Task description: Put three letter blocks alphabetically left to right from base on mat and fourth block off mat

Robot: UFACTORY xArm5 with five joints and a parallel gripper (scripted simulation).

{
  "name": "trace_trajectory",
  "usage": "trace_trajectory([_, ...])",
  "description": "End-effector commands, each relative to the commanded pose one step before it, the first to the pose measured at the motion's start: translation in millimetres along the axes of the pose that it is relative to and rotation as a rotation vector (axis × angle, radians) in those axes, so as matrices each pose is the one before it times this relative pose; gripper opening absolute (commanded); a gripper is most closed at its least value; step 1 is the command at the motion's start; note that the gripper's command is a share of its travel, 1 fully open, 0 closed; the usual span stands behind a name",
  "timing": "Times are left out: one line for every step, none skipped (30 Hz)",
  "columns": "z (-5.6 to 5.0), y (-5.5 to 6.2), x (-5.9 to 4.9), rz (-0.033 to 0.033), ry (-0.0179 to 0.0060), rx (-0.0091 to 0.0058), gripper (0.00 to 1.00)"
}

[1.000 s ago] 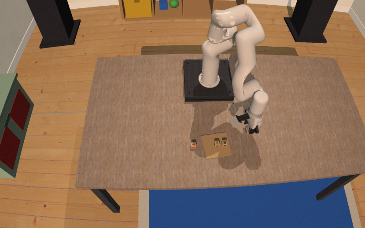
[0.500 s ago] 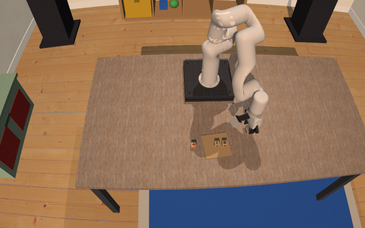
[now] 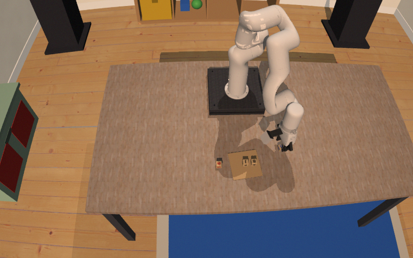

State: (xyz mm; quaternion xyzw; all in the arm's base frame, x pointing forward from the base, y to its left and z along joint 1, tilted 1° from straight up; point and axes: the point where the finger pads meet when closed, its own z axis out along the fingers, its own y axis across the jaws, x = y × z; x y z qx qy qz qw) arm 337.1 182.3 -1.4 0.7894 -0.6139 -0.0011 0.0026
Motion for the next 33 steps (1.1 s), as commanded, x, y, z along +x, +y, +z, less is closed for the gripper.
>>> trace_trajectory([-0.94,-1.22,-0.32,-0.00002,-0.0008,0.00311,0.63])
trace_trajectory([0.0,0.0,0.0,0.0,0.0,0.0,0.63])
trace_trajectory([0.0,0.0,0.0,0.0,0.0,0.0,0.63])
trace_trajectory([0.0,0.0,0.0,0.0,0.0,0.0,0.63])
trace_trajectory([0.0,0.0,0.0,0.0,0.0,0.0,0.63])
trace_trajectory([0.01,0.0,0.0,0.0,0.0,0.0,0.63])
trace_trajectory([0.07,0.0,0.0,0.0,0.0,0.0,0.63])
trace_trajectory([0.18,0.0,0.0,0.0,0.0,0.0,0.63])
trace_trajectory([0.0,0.0,0.0,0.0,0.0,0.0,0.63])
trace_trajectory([0.0,0.0,0.0,0.0,0.0,0.0,0.63])
trace_trajectory([0.32,0.0,0.0,0.0,0.0,0.0,0.63])
trace_trajectory([0.49,0.01,0.0,0.0,0.0,0.0,0.63])
trace_trajectory([0.68,0.01,0.01,0.0,0.0,0.0,0.63])
trace_trajectory([0.87,0.01,0.01,0.0,0.0,0.0,0.63])
trace_trajectory([1.07,0.02,0.01,0.0,0.0,0.0,0.63])
trace_trajectory([1.25,0.03,0.01,0.0,0.0,0.0,0.63])
trace_trajectory([1.42,0.04,0.02,0.0,0.0,0.0,0.63])
trace_trajectory([1.57,0.05,0.02,0.0,0.0,0.0,0.63])
trace_trajectory([1.69,0.05,0.03,0.0,0.0,0.0,0.63])
trace_trajectory([1.73,-0.02,0.02,0.0,0.0,0.0,0.63])
trace_trajectory([1.79,-0.01,0.03,0.0,0.0,0.0,0.63])
trace_trajectory([1.83,0.0,0.03,0.0,0.0,0.0,0.63])
trace_trajectory([1.83,0.01,0.03,0.0,0.0,0.0,0.63])
trace_trajectory([1.79,0.02,0.03,0.0,0.0,0.0,0.63])
trace_trajectory([1.71,0.0,0.03,0.0,0.0,0.0,0.63])
trace_trajectory([0.0,0.0,0.0,0.0,0.0,0.0,0.63])
trace_trajectory([0.0,0.0,0.0,0.0,0.0,0.0,0.63])
trace_trajectory([1.6,-0.02,0.02,0.0,0.0,0.0,0.63])
trace_trajectory([1.49,-0.01,0.02,0.0,0.0,0.0,0.63])
trace_trajectory([1.35,-0.01,0.02,0.0,0.0,0.0,0.63])
trace_trajectory([1.19,0.0,0.02,0.0,0.0,0.0,0.63])
trace_trajectory([1.01,0.0,0.02,0.0,0.0,0.0,0.63])
trace_trajectory([0.83,0.0,0.02,0.0,0.0,0.0,0.63])
